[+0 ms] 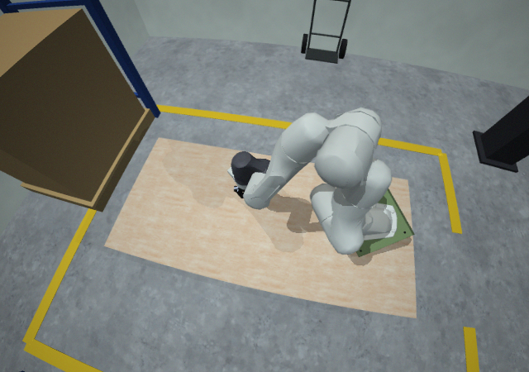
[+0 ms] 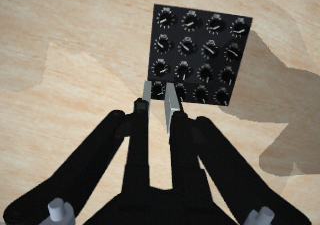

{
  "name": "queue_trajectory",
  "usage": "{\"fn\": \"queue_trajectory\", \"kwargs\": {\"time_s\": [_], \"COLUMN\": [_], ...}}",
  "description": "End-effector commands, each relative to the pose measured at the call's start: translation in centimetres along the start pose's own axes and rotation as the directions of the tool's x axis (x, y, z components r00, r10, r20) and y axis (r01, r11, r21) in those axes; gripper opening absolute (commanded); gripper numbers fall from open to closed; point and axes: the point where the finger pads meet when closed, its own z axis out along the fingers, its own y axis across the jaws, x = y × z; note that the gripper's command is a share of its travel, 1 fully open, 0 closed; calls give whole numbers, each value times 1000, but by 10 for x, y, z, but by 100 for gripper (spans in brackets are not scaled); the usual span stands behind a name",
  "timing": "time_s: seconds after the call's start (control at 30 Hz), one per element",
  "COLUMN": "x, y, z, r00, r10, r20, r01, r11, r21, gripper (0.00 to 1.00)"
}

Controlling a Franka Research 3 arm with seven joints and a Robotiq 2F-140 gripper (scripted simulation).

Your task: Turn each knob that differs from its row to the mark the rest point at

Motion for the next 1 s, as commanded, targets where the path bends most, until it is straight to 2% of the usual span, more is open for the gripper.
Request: {"fn": "queue_trajectory", "kwargs": {"time_s": [0.0, 0.5, 0.53, 0.97], "x": [1, 1, 1, 1], "y": [-1, -1, -1, -1], "z": [0, 0, 0, 0], "r00": [1000, 1000, 1000, 1000], "r10": [5, 5, 5, 5], "r20": [-1, -1, -1, -1], "r01": [-5, -5, -5, -5], "r11": [1000, 1000, 1000, 1000], "r21": [2, 2, 2, 2], "gripper": [12, 12, 5, 5]}}
